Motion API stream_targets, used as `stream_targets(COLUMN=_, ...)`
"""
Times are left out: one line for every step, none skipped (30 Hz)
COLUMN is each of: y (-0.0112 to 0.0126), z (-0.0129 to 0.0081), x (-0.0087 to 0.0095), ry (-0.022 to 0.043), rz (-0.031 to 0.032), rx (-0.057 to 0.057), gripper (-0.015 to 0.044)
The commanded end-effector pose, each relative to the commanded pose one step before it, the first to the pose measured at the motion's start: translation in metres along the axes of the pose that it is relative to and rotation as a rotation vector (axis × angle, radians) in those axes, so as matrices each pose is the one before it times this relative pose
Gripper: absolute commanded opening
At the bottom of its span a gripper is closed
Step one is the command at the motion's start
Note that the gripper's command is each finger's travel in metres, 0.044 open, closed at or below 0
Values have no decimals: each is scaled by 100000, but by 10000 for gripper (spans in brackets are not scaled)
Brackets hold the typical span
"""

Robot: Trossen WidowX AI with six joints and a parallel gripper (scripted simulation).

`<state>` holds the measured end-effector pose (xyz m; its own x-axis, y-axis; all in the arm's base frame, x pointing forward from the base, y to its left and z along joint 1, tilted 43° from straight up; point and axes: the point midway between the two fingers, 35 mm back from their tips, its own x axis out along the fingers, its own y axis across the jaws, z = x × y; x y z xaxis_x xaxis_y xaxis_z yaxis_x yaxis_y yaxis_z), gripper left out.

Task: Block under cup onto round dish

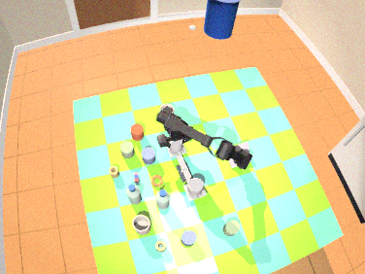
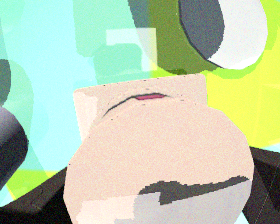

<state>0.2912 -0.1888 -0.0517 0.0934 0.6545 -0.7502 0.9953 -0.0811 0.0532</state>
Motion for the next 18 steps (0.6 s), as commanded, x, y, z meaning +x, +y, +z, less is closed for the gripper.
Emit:
stream_targets(y=201, z=245, x=-922, ry=-1248, rz=782, rx=-515, gripper=0)
stream_targets(y=14, z=11, x=-131, ry=-61, rz=56, rx=16, gripper=0)
stream_targets(y=14, z=11, x=-131, ry=-61, rz=56, rx=16, gripper=0)
stream_targets(y=13, z=11, x=-131, ry=-61, rz=55, rx=16, gripper=0)
stream_targets(y=13, z=11, x=-131, ry=-61, rz=55, rx=16, gripper=0)
stream_targets(y=13, z=10, x=-131, ry=-61, rz=55, rx=16, gripper=0)
stream_targets(y=12, z=10, x=-132, ry=-61, rz=55, rx=16, gripper=0)
stream_targets(y=12, z=10, x=-132, ry=-61, rz=55, rx=16, gripper=0)
stream_targets(y=11, z=9, x=-132, ry=-61, rz=55, rx=17, gripper=0)
stream_targets(y=11, z=9, x=-132, ry=-61, rz=54, rx=17, gripper=0)
stream_targets(y=10, z=9, x=-132, ry=-61, rz=54, rx=17, gripper=0)
stream_targets(y=10, z=9, x=-132, ry=-61, rz=54, rx=17, gripper=0)
stream_targets(y=9, z=8, x=-132, ry=-61, rz=54, rx=17, gripper=0)
stream_targets(y=9, z=8, x=-132, ry=-61, rz=54, rx=17, gripper=0)
stream_targets(y=8, z=8, x=-132, ry=-61, rz=54, rx=17, gripper=0)
stream_targets(y=8, z=8, x=-132, ry=-61, rz=53, rx=17, gripper=0)
stream_targets(y=8, z=7, x=-132, ry=-61, rz=53, rx=17, gripper=0)
stream_targets(y=7, z=7, x=-132, ry=-61, rz=53, rx=17, gripper=0)
